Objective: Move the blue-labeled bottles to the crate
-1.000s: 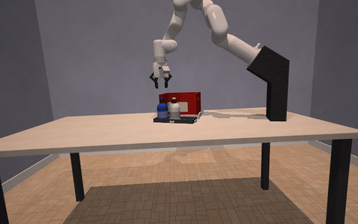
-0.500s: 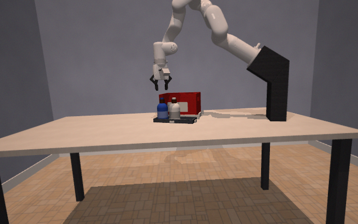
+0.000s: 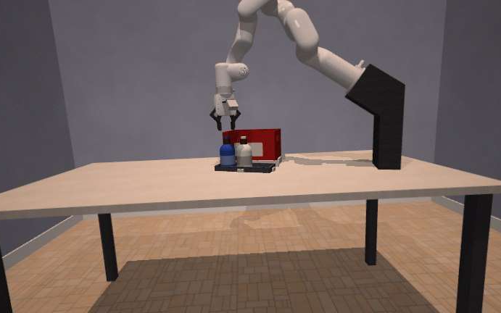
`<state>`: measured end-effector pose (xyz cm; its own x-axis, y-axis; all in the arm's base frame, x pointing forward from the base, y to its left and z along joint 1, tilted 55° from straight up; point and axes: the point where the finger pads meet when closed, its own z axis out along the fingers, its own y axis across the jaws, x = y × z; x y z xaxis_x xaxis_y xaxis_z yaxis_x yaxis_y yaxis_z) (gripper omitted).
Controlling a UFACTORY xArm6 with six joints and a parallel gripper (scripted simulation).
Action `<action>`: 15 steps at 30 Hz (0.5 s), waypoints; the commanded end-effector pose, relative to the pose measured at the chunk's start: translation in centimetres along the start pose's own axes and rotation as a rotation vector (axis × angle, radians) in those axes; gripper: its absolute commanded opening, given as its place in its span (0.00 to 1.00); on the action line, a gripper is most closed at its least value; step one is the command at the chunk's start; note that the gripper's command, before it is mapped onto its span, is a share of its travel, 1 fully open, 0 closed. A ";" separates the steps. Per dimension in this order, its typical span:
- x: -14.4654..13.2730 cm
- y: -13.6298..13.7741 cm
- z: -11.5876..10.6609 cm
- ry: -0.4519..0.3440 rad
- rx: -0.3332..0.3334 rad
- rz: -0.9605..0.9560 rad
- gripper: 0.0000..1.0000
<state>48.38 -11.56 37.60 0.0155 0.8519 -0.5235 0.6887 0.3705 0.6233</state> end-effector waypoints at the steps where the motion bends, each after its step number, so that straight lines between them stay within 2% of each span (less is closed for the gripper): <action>1: -0.1 0.1 0.3 -0.001 -0.003 0.000 0.65; 15: 0.0 0.1 1.1 -0.001 -0.003 0.000 0.65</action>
<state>49.17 -11.94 36.94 0.0155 0.8519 -0.5235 0.6891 0.3703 0.6229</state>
